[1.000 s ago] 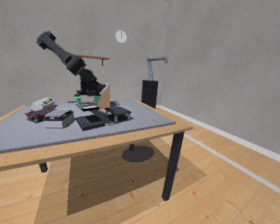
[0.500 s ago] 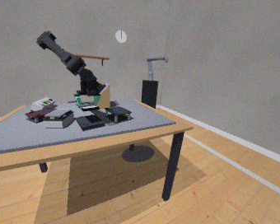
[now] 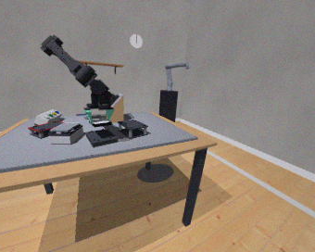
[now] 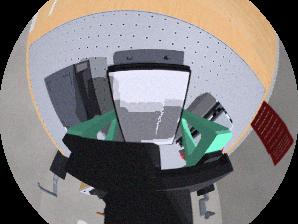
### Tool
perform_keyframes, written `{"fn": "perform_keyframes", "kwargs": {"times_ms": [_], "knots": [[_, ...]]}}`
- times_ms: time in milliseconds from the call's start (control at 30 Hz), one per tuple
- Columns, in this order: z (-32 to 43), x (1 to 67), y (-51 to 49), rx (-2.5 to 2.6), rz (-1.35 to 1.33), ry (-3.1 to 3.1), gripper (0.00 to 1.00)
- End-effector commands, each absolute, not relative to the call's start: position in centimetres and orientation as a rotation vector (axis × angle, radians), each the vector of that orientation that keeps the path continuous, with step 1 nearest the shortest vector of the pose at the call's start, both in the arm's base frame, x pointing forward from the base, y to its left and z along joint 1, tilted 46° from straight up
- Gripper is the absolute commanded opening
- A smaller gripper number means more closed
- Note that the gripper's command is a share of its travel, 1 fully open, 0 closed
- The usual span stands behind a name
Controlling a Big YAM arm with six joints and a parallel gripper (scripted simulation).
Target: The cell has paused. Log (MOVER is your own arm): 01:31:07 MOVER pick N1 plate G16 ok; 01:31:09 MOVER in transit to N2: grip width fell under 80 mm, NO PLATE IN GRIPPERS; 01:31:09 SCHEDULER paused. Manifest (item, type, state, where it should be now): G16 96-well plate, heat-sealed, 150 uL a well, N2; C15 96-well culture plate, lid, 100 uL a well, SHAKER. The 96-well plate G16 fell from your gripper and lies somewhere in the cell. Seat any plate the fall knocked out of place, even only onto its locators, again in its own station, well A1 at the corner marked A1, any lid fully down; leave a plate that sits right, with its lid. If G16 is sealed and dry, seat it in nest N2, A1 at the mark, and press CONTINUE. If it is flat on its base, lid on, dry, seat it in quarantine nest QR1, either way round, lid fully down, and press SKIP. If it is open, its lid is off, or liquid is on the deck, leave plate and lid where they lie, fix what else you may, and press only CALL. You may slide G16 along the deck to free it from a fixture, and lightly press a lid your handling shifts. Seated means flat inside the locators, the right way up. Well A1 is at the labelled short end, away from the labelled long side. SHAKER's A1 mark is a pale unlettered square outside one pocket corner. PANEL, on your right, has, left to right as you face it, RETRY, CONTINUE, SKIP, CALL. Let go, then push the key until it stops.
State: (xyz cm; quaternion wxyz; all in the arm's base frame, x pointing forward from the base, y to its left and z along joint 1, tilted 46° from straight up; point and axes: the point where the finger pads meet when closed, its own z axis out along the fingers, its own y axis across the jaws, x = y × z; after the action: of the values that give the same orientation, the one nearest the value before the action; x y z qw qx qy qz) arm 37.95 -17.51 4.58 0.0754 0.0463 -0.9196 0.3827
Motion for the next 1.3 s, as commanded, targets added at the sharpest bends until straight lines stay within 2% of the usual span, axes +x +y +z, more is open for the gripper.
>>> {"fn": "perform_keyframes", "kwargs": {"times_ms": [0,1267], "knots": [[4.2,37.6,-18.1,0.138,1.149,-2.752,0.0],[1.6,37.1,-20.5,0.142,1.144,-2.748,0.0]]}}
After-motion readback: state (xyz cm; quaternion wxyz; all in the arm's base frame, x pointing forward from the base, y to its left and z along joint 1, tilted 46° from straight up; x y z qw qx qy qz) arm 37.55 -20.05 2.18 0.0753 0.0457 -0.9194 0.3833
